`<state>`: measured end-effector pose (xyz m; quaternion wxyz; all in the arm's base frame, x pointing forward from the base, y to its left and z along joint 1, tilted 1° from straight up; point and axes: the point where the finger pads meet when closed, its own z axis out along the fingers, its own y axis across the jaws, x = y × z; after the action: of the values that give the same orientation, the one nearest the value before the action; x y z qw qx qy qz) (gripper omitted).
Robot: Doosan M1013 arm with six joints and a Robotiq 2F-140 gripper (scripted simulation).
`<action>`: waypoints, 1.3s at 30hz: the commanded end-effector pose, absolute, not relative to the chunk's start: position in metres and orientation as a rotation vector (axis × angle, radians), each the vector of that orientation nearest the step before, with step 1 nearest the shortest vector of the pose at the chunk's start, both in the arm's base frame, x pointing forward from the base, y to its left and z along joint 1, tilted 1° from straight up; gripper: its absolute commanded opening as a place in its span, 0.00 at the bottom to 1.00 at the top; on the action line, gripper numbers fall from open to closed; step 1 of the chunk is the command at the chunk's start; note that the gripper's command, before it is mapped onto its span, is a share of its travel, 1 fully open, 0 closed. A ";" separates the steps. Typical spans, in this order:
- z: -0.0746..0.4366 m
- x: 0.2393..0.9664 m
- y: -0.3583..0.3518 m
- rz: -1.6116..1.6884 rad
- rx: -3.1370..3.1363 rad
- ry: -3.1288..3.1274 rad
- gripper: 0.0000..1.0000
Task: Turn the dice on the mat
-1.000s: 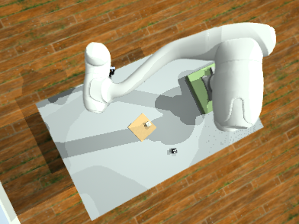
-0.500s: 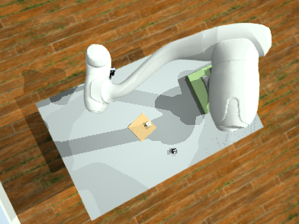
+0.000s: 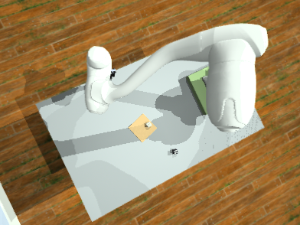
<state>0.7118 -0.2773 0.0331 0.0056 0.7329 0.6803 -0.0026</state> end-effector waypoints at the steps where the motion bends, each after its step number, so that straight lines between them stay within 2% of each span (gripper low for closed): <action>1: 0.031 0.712 -0.277 -0.008 2.294 2.130 0.35; 39: 0.026 0.712 -0.277 -0.008 2.294 2.130 0.35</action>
<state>0.7118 -0.2773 0.0256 0.0056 0.7329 0.6803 -0.0026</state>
